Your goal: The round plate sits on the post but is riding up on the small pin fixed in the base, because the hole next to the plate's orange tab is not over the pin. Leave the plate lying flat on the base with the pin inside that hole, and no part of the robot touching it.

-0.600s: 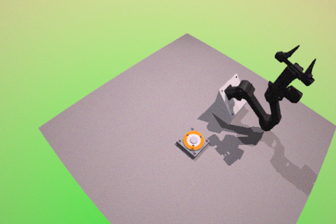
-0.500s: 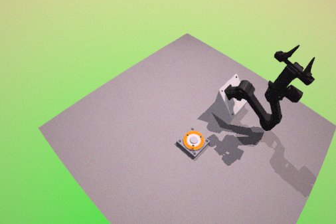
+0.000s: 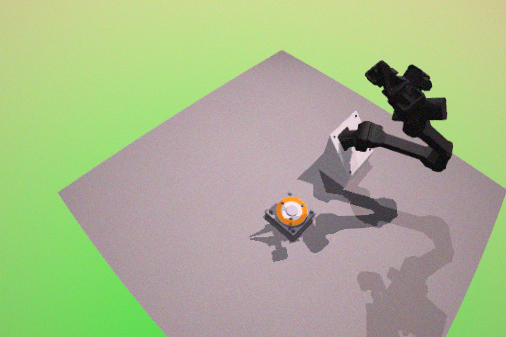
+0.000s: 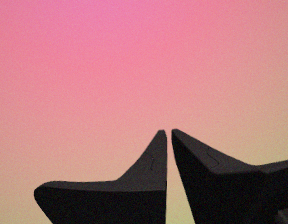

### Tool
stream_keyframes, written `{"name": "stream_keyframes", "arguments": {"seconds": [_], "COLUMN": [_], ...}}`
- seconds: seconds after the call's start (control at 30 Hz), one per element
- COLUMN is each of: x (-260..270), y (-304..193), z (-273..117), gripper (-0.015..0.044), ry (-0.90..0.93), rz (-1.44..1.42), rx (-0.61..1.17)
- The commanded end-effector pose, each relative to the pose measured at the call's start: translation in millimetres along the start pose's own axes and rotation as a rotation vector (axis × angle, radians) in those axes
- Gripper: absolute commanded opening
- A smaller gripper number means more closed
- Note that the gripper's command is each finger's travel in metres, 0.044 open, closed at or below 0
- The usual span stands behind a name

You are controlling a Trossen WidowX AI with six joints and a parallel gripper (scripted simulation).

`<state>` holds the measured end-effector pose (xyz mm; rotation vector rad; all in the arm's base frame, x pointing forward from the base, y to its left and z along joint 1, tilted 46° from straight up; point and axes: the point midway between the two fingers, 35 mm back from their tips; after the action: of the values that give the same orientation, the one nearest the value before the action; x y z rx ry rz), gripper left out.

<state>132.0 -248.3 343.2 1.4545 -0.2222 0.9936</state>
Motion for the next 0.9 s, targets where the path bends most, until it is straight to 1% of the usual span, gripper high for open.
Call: {"name": "stream_keyframes", "arguments": {"seconds": [0.0, 0.17, 0.23, 0.3, 0.43, 0.5, 0.7, 0.77, 0.87], "x": [0.8, 5.5, 7.2, 11.9, 21.3, 22.0, 25.4, 25.5, 25.0], "y": [-44.8, -135.6, -149.3, -186.5, -262.9, -272.7, -351.5, -359.5, -390.2], "z": [17.4, 29.4, 28.3, 22.1, -7.4, -12.0, -67.0, -74.7, -109.8], "gripper": [0.0, 0.0, 0.0, 0.0, 0.0, 0.0, 0.0, 0.0, 0.0], "ry": [-0.012, 0.012, 0.027, 0.073, 0.201, 0.22, 0.42, 0.446, 0.56], "rz": [-0.056, -0.184, -0.209, -0.273, -0.399, -0.416, -0.536, -0.545, -0.569], "rx": [0.197, 0.58, 0.638, 0.797, 1.139, 1.185, 1.598, 1.645, 1.843]}}
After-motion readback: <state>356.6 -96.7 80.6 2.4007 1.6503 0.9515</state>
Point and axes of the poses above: the point midway between the two fingers, 35 mm back from their tips, its own z axis out along the fingers, its own x axis across the jaws, y = z × x, and after that the axes turned 5 degrees about -z, right-handed
